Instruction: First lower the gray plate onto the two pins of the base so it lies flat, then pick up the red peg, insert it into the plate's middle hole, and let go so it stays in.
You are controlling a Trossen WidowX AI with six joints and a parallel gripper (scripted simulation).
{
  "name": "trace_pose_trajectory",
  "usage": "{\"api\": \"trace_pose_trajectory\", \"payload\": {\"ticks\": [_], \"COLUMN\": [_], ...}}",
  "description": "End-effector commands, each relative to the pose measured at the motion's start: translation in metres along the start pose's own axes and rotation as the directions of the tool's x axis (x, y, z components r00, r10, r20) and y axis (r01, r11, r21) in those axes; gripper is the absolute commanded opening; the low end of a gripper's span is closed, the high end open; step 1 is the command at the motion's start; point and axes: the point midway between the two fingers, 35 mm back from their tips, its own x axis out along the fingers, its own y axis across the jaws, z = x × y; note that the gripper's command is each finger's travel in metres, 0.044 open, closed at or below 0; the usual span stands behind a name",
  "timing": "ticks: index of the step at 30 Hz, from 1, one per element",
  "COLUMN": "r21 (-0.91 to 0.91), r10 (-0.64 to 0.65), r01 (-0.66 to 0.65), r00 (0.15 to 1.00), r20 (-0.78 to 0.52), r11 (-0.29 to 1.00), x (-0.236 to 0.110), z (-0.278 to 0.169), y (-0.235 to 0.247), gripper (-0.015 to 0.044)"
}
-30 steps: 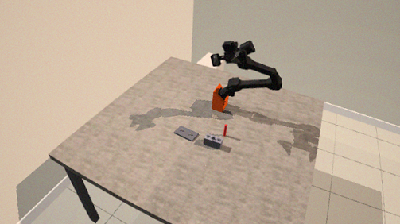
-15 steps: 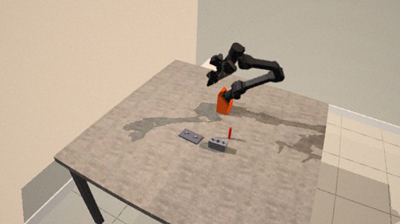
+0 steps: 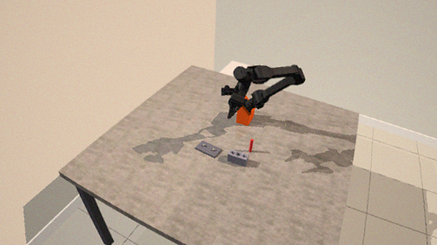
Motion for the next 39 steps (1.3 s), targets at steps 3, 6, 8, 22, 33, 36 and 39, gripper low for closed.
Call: {"api": "trace_pose_trajectory", "payload": {"ticks": [3,6,8,22,33,36,39], "r21": [0.120,0.127,0.128,0.127,0.127,0.127,0.127], "r10": [-0.449,-0.549,-0.609,-0.625,-0.623,-0.623,-0.623], "r01": [0.478,0.590,0.658,0.675,0.674,0.674,0.674], "r00": [0.869,0.797,0.742,0.726,0.727,0.727,0.727], "r20": [-0.206,-0.254,-0.280,-0.287,-0.289,-0.290,-0.290], "r11": [0.870,0.797,0.742,0.727,0.728,0.728,0.728], "x": [0.057,0.067,0.072,0.075,0.121,0.129,0.132], "z": [-0.057,-0.075,-0.086,-0.089,-0.104,-0.107,-0.108], "y": [-0.043,-0.051,-0.057,-0.059,-0.099,-0.106,-0.109], "gripper": [0.0440,0.0440,0.0440,0.0440,0.0440,0.0440,0.0440]}}
